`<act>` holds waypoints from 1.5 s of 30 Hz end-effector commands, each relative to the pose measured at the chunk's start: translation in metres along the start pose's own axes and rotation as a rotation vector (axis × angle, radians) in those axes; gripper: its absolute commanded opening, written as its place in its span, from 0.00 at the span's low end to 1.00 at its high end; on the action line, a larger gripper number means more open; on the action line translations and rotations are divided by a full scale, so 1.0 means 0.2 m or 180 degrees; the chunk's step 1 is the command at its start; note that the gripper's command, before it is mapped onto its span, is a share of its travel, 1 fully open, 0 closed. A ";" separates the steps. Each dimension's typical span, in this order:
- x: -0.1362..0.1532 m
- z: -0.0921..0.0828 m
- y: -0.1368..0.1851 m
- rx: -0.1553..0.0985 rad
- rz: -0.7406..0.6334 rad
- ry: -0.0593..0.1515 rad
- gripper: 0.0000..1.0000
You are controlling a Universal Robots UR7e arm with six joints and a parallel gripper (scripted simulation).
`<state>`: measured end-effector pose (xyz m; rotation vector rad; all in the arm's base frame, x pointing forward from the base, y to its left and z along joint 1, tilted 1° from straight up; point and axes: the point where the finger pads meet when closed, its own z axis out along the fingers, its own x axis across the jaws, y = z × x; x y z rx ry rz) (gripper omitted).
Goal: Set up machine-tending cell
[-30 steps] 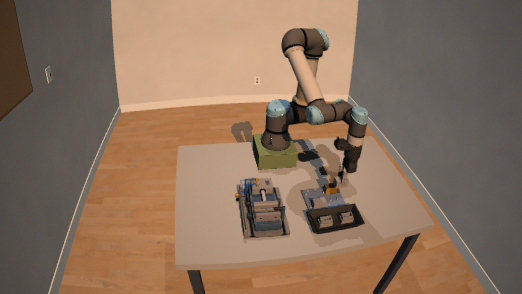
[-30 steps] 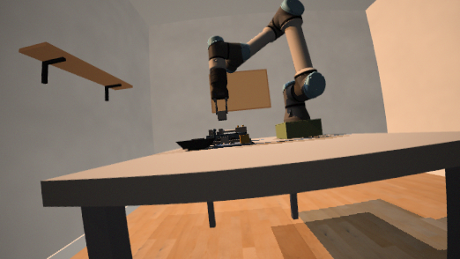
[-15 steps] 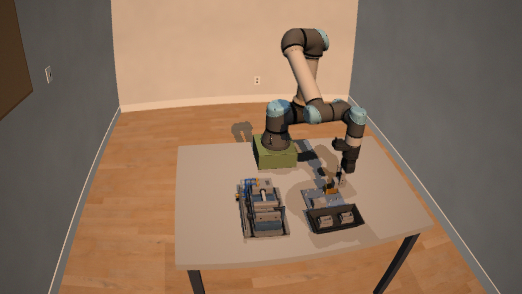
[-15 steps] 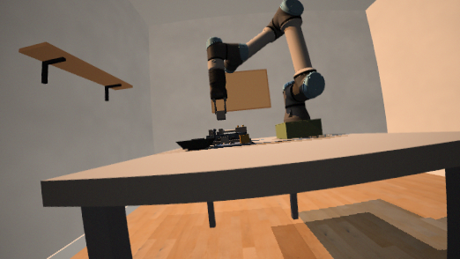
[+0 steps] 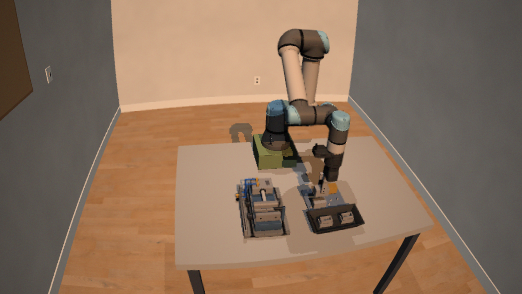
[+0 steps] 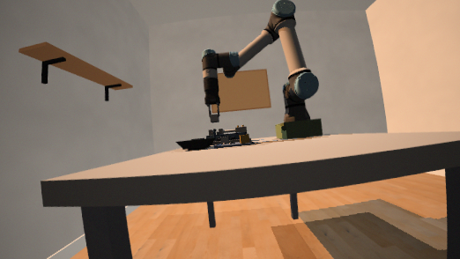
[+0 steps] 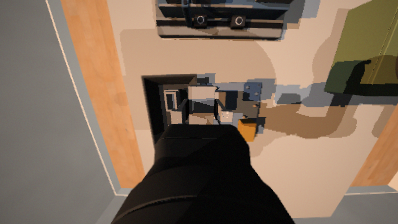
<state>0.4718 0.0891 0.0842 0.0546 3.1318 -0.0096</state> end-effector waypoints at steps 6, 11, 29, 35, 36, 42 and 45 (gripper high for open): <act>-0.14 0.00 -0.49 -0.0014 0.0003 -0.0005 0.00; -0.15 0.00 -0.61 -0.0014 0.0013 -0.0005 0.00; -0.13 0.00 -1.19 -0.0011 0.0058 -0.0007 0.00; -0.13 0.00 -1.20 -0.0011 0.0059 -0.0008 0.00; -0.13 0.00 -1.20 -0.0010 0.0059 -0.0008 0.00; -0.13 0.00 -1.19 -0.0009 0.0054 -0.0008 0.00; -0.13 0.00 -1.19 -0.0009 0.0054 -0.0007 0.00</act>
